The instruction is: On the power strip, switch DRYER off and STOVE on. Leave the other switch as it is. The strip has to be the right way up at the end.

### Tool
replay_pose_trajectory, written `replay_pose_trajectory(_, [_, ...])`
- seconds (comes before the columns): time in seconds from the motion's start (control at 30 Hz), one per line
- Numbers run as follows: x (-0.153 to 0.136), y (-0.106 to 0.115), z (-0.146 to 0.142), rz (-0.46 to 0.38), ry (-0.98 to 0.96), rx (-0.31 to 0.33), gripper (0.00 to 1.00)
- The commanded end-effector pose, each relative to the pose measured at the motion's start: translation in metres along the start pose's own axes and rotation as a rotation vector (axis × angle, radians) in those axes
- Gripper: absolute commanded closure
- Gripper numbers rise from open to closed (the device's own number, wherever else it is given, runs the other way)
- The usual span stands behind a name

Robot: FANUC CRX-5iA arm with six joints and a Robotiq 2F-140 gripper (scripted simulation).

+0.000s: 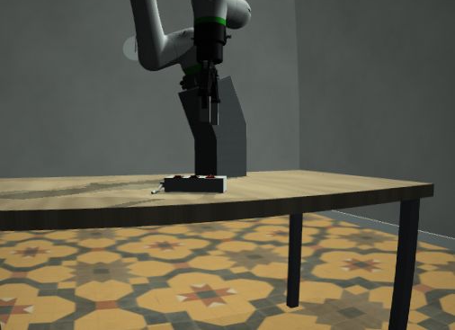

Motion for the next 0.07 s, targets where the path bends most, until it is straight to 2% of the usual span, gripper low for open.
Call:
replay_pose_trajectory(0.0, [-0.0001,0.0001,-0.0002,0.0,0.0,0.0,0.0])
replay_pose_trajectory(0.03, [-0.0001,0.0001,-0.0002,0.0,0.0,0.0,0.0])
Point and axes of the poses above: the point where the finger pads meet when closed, its own y axis back along the fingers, its own z axis across the jaws, x = y × z, the point moved 3 cm from there along y, back along the fingers, and after that the axes turned 1 degree about -y, right-handed, at the moved point
